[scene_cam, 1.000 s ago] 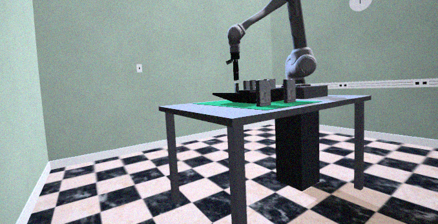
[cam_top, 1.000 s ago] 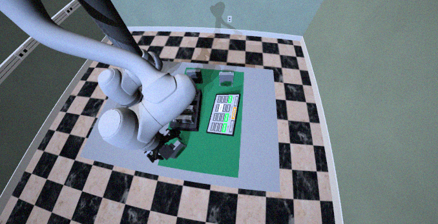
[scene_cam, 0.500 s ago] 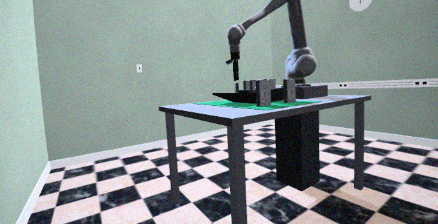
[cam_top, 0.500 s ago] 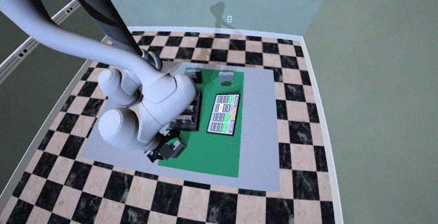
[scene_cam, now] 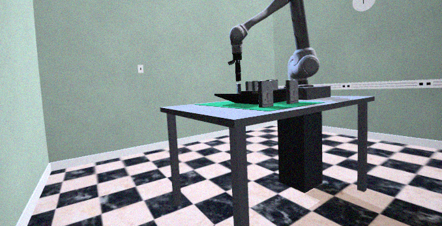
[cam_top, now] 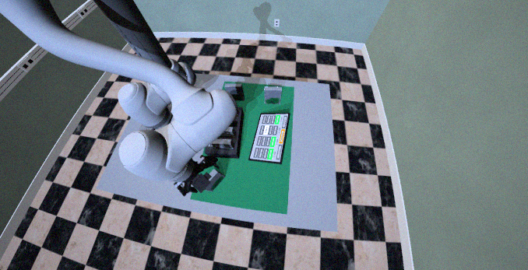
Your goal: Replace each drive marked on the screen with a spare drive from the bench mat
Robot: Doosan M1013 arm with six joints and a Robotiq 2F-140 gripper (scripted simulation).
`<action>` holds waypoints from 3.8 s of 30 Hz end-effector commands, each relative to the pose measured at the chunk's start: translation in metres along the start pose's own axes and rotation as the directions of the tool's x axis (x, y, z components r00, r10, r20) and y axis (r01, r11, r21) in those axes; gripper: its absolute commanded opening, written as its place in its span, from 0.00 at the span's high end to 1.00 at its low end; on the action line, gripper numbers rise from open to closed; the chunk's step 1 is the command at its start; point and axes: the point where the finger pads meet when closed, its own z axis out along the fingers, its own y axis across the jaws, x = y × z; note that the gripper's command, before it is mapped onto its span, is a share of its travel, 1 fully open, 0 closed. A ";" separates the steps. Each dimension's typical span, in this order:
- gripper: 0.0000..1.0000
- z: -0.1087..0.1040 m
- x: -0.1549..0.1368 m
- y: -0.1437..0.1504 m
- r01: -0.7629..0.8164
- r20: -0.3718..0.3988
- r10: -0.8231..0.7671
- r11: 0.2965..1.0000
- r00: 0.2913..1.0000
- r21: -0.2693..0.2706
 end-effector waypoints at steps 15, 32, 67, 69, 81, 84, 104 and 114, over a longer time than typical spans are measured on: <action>0.11 0.018 0.000 0.000 0.000 -0.001 0.000 1.000 1.000 0.000; 0.11 0.054 0.000 0.000 0.000 -0.001 0.000 1.000 1.000 0.000; 0.11 0.080 0.000 0.000 0.000 -0.001 0.000 1.000 1.000 0.000; 0.11 0.080 0.000 0.000 0.000 -0.001 0.000 1.000 1.000 0.000; 0.28 0.080 0.000 0.000 0.000 -0.001 0.000 1.000 1.000 0.000; 0.28 0.079 0.000 0.000 0.000 -0.001 0.000 1.000 1.000 0.000; 0.29 0.078 0.000 0.000 0.000 -0.001 0.000 1.000 1.000 0.000; 0.90 0.077 0.000 0.000 0.000 -0.001 0.000 1.000 1.000 0.000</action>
